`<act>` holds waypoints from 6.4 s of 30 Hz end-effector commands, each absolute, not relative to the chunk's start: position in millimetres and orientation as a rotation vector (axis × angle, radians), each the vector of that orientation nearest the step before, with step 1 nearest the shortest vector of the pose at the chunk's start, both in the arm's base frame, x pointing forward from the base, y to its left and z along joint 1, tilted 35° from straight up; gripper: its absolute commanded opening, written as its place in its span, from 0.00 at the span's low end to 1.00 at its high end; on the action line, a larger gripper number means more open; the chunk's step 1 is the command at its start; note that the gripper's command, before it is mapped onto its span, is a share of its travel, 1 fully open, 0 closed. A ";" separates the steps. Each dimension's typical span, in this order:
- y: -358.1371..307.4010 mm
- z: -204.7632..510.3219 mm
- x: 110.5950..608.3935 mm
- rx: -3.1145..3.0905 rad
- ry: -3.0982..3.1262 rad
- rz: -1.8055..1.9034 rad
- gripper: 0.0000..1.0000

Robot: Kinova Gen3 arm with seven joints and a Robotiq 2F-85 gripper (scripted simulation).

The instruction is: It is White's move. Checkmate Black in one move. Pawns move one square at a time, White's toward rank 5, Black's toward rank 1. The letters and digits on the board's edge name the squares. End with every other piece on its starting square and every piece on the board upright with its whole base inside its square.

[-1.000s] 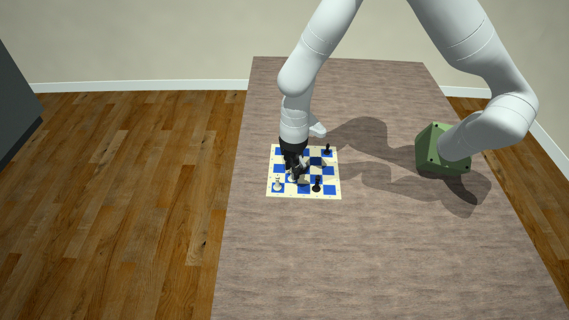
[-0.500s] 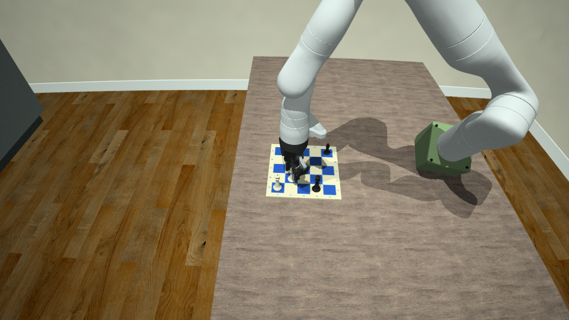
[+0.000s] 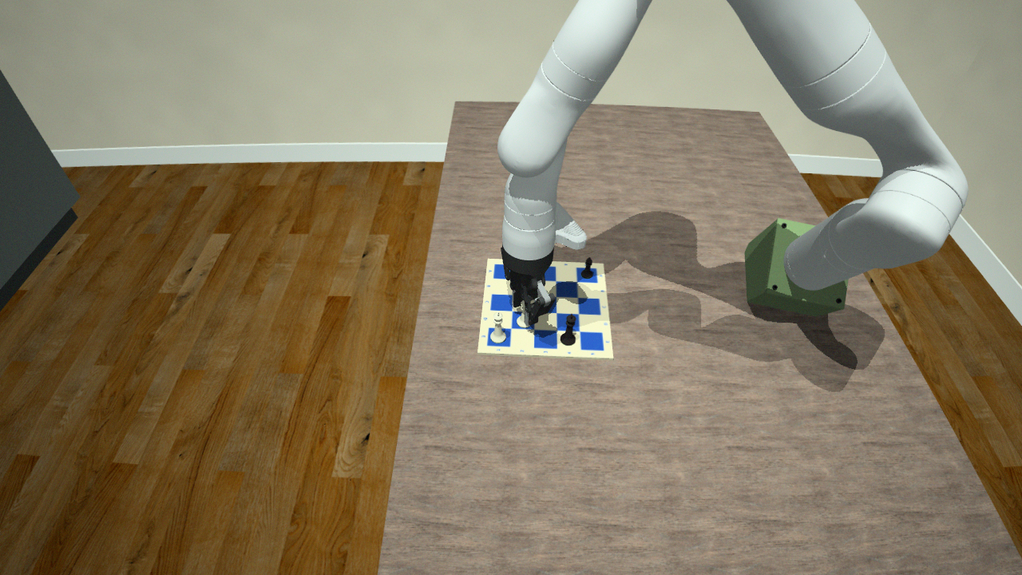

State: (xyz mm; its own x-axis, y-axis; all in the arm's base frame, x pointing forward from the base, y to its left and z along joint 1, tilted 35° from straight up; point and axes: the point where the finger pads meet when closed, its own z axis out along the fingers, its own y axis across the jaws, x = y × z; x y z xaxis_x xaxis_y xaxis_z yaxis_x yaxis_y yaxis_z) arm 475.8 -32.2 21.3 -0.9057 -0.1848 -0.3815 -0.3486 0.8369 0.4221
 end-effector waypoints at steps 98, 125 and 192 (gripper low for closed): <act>-78.7 94.4 416.6 -0.970 2.475 0.578 0.00; -69.0 93.1 380.1 -1.619 2.002 0.350 0.00; -19.7 14.1 403.4 -1.619 2.002 0.350 0.00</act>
